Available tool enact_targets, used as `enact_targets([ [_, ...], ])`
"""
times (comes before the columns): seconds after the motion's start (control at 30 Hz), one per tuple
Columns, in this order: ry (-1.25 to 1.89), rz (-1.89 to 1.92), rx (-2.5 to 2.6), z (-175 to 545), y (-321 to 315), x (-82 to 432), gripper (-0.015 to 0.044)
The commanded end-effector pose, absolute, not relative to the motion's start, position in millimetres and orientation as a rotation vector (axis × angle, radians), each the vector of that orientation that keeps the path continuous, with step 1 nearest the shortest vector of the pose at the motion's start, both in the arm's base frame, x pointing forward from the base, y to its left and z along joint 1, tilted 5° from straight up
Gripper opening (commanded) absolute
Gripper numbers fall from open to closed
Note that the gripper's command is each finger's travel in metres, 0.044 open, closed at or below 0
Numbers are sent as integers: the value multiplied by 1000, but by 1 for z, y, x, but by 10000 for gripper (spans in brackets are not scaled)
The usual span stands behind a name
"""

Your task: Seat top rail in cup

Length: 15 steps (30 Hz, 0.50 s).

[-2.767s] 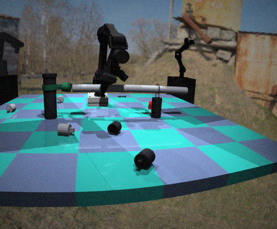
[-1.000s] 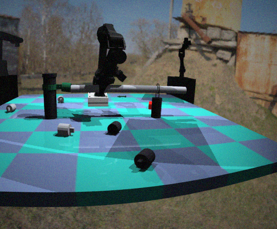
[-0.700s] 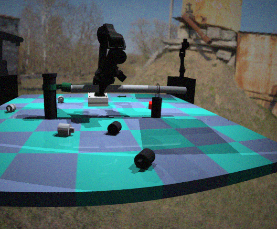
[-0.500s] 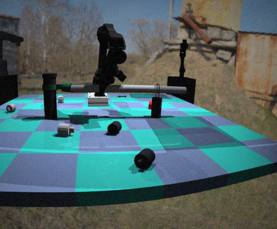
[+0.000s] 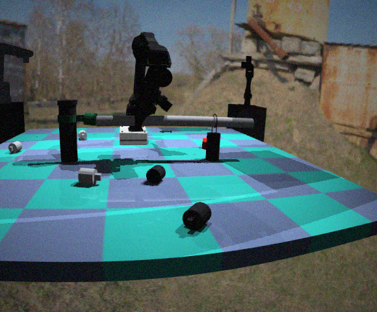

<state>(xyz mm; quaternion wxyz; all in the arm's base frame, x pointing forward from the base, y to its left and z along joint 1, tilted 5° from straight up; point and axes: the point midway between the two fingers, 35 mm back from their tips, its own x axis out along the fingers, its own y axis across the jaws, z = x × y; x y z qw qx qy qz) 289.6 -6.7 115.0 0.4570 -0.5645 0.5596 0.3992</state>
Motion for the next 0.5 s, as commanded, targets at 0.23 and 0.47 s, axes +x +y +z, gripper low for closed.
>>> enact_targets([
  [0.23,1388,976,-1398,119,-10,289,0],
  [0.47,1388,976,-1398,120,-11,289,0],
])
